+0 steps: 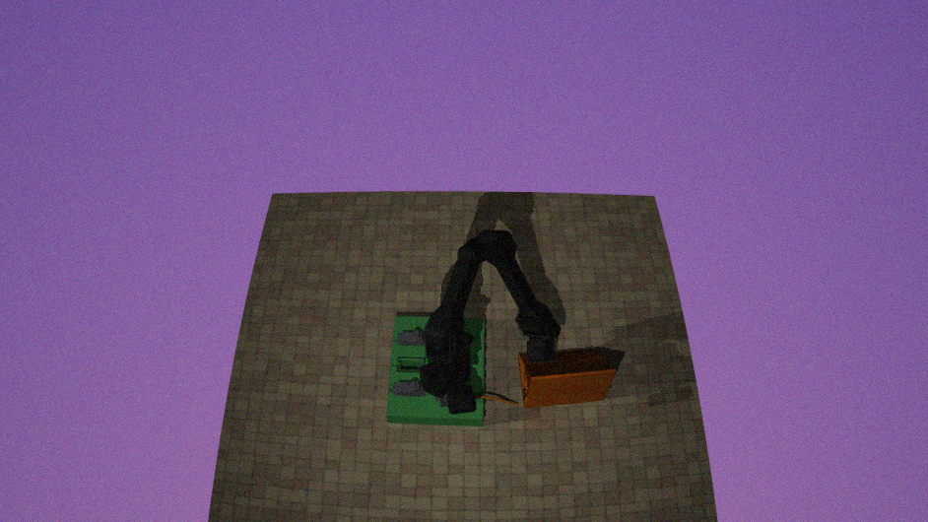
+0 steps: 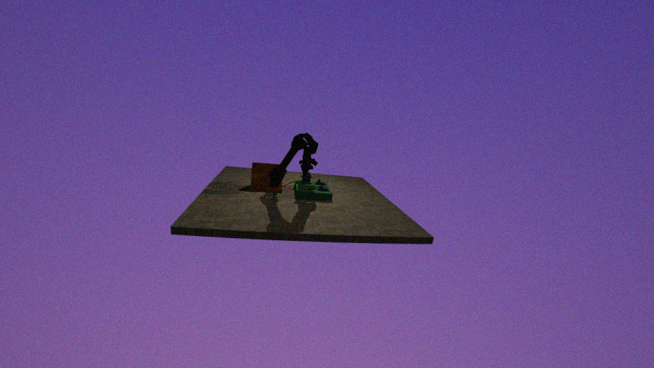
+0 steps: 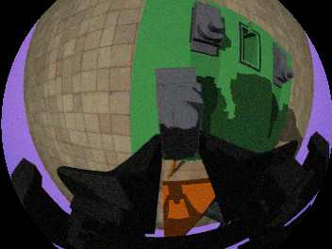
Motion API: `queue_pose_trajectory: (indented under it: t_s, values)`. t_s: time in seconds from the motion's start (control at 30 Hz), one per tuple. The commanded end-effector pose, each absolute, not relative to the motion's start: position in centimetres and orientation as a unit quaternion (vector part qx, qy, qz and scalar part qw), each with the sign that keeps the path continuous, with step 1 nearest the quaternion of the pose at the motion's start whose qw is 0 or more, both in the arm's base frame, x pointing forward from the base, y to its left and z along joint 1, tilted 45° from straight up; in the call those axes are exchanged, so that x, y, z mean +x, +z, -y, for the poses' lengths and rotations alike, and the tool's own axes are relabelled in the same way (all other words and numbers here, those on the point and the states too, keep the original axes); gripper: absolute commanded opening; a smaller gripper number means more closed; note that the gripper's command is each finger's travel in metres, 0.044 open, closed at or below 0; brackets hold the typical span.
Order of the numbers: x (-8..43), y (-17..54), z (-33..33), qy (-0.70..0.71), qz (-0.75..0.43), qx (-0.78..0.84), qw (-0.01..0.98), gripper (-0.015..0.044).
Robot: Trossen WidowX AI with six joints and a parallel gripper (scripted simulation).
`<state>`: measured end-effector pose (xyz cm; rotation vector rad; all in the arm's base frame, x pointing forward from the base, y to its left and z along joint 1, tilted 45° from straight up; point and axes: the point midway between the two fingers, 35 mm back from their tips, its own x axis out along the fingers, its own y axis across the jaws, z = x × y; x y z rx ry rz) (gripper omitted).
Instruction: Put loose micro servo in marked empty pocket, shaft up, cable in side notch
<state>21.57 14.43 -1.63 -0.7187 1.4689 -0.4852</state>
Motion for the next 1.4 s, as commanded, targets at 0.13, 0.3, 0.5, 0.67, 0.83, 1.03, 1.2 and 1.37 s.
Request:
queue_pose_trajectory:
  t_s: [0.13, 0.3, 0.5, 0.67, 0.83, 1.03, 1.2, 1.37]
  values:
    - [21.3, 0.4, -16.0, -0.213, -0.648, -0.319, 0.658, 0.0]
    - [21.1, 0.8, -16.1, -0.213, -0.648, -0.319, 0.658, 0.0]
    - [21.0, 0.9, -16.0, -0.213, -0.648, -0.319, 0.658, 0.0]
    - [21.1, 1.0, -15.9, -0.213, -0.648, -0.319, 0.658, 0.0]
    - [21.6, 0.9, -16.1, -0.213, -0.648, -0.319, 0.658, 0.0]
    - [23.5, 0.4, -16.8, -0.213, -0.647, -0.319, 0.659, 0.0]
    - [24.0, 0.2, -17.0, -0.213, -0.647, -0.319, 0.659, 0.0]
    - [24.0, 1.0, -16.2, -0.213, -0.647, -0.319, 0.659, 0.0]
